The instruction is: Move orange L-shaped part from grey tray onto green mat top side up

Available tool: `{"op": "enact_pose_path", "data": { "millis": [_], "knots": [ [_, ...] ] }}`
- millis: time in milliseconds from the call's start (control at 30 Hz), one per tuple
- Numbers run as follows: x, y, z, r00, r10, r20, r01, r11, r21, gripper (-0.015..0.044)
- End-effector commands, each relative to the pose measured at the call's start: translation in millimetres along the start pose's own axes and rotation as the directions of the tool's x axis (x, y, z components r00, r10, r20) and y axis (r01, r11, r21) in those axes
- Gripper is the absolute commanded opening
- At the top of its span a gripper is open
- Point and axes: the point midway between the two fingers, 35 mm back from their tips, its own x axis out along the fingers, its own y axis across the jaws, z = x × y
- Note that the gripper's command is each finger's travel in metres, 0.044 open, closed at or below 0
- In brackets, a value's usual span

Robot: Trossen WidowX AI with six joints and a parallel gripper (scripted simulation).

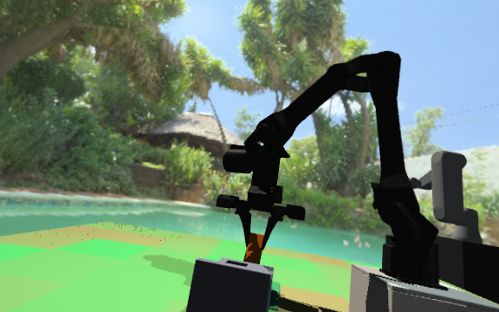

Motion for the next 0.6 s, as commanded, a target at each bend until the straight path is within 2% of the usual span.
{"op": "enact_pose_path", "data": {
  "millis": [0,200,367,467,567],
  "knots": [
    [0,0,0,1.000,0.000,0.000,0.000,1.000,0.000,0.0105],
    [-3,-1,0,1.000,0.000,0.000,0.000,1.000,0.000,0.0262],
    [-48,-4,-1,1.000,0.001,-0.002,-0.001,1.000,-0.002,0.0394],
    [-86,0,0,1.000,0.002,-0.003,-0.002,1.000,-0.003,0.0400],
    [-89,0,0,1.000,0.002,-0.003,-0.002,1.000,-0.003,0.0400]
  ]
}}
